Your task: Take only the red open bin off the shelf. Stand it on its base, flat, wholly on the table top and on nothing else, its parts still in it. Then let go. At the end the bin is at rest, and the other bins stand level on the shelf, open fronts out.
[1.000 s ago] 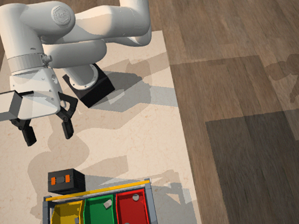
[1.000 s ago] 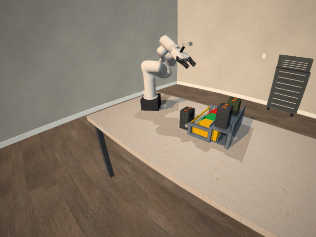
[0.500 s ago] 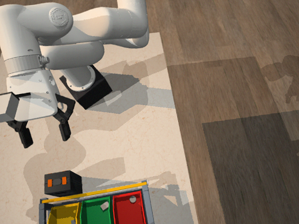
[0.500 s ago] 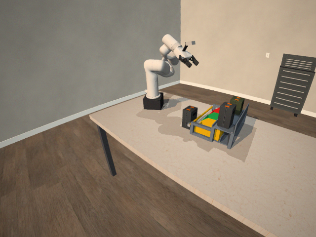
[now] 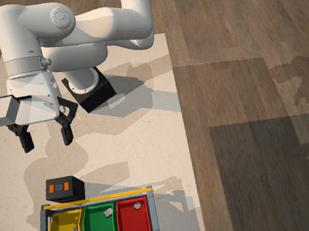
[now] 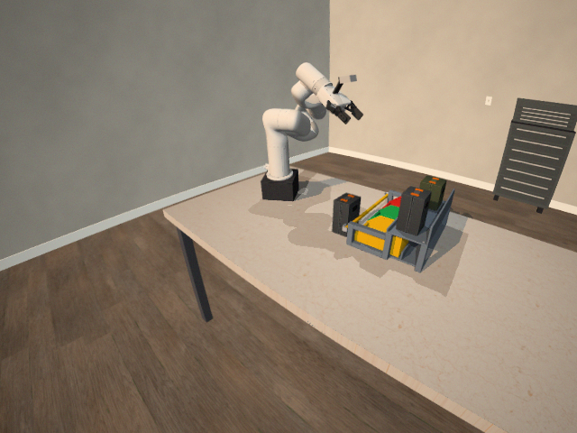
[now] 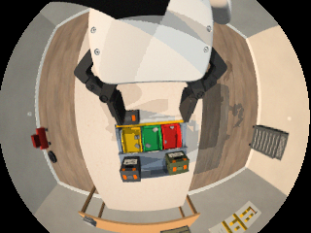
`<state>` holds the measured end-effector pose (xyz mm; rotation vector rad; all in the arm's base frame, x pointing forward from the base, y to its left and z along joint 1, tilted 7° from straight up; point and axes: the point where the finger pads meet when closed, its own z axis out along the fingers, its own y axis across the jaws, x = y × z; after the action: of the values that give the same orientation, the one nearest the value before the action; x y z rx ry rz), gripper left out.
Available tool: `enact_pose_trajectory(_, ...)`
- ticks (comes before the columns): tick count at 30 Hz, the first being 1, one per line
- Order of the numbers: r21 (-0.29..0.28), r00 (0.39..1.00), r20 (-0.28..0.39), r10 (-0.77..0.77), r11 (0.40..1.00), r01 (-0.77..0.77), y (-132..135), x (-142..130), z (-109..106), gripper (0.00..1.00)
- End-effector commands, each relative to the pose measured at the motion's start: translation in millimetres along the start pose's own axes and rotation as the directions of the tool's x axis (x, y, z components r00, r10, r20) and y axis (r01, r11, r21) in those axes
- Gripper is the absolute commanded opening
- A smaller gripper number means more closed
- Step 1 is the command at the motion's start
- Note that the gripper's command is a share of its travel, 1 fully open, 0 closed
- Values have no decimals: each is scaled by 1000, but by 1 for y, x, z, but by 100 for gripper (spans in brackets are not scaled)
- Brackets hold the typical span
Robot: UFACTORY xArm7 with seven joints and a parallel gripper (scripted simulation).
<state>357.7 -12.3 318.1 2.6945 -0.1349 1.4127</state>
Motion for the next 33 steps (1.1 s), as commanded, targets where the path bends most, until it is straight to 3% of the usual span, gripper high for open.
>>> enact_pose_trajectory(1,-14,990,-142,-10,1000,8,-18,-12,-14,100)
enact_pose_trajectory(4,-14,990,-142,-10,1000,8,-18,-12,-14,100)
enact_pose_trajectory(5,-2,1000,-30,-2,1000,2,-4,-2,-3,100)
enact_pose_trajectory(9,-14,990,-142,-10,1000,8,-18,-12,-14,100)
enact_pose_trajectory(21,-14,990,-142,-10,1000,8,-18,-12,-14,100)
enact_pose_trajectory(22,-2,1000,-30,-2,1000,2,-4,-2,-3,100)
enact_pose_trajectory(26,-14,990,-142,-10,1000,8,-18,-12,-14,100)
enact_pose_trajectory(33,-14,990,-142,-10,1000,8,-18,-12,-14,100)
